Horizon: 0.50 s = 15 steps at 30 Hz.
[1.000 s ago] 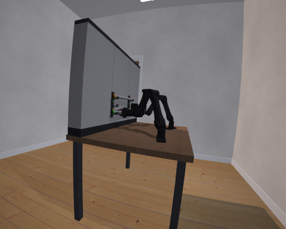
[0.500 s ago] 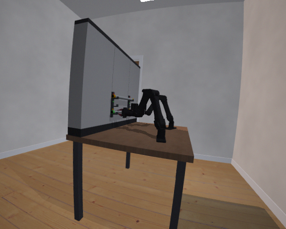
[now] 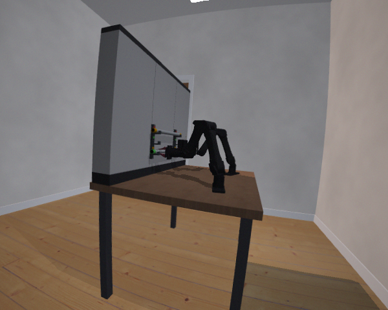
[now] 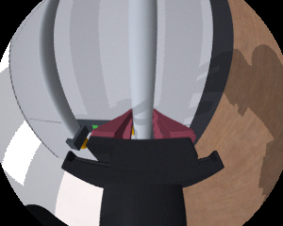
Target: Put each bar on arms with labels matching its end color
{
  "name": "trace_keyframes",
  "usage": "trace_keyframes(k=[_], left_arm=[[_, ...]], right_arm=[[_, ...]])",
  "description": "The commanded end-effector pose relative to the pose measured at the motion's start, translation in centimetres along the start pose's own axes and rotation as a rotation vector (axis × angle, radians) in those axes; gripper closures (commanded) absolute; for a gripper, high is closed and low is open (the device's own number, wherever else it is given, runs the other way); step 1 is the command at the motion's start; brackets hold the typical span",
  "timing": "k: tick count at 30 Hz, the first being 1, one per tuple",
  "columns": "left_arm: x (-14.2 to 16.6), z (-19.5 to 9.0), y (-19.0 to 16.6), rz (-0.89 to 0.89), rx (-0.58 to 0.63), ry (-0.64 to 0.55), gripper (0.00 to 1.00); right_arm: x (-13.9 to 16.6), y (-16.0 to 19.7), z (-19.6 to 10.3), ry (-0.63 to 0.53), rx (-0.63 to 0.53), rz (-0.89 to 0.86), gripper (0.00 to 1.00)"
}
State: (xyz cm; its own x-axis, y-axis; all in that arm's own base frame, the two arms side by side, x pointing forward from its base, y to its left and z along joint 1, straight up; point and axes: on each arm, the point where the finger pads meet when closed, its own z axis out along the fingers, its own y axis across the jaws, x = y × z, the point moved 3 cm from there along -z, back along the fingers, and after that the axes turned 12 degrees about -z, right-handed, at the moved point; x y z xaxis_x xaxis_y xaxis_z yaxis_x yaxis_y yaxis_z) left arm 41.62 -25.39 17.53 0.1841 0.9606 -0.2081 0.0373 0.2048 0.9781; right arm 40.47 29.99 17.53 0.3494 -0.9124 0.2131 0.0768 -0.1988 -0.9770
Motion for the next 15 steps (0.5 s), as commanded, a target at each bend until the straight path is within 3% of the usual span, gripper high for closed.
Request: trace_keyframes(k=[1,15], left_arm=[[-0.1,0.0,1.2,0.000,0.001,0.003,1.00],[-0.4,0.0,2.4,0.000,0.001,0.003,1.00]], right_arm=[[0.4,-1.1,0.0,0.003,-0.001,0.005,1.00],[0.7,-2.4,0.0,0.003,-0.001,0.005,1.00]])
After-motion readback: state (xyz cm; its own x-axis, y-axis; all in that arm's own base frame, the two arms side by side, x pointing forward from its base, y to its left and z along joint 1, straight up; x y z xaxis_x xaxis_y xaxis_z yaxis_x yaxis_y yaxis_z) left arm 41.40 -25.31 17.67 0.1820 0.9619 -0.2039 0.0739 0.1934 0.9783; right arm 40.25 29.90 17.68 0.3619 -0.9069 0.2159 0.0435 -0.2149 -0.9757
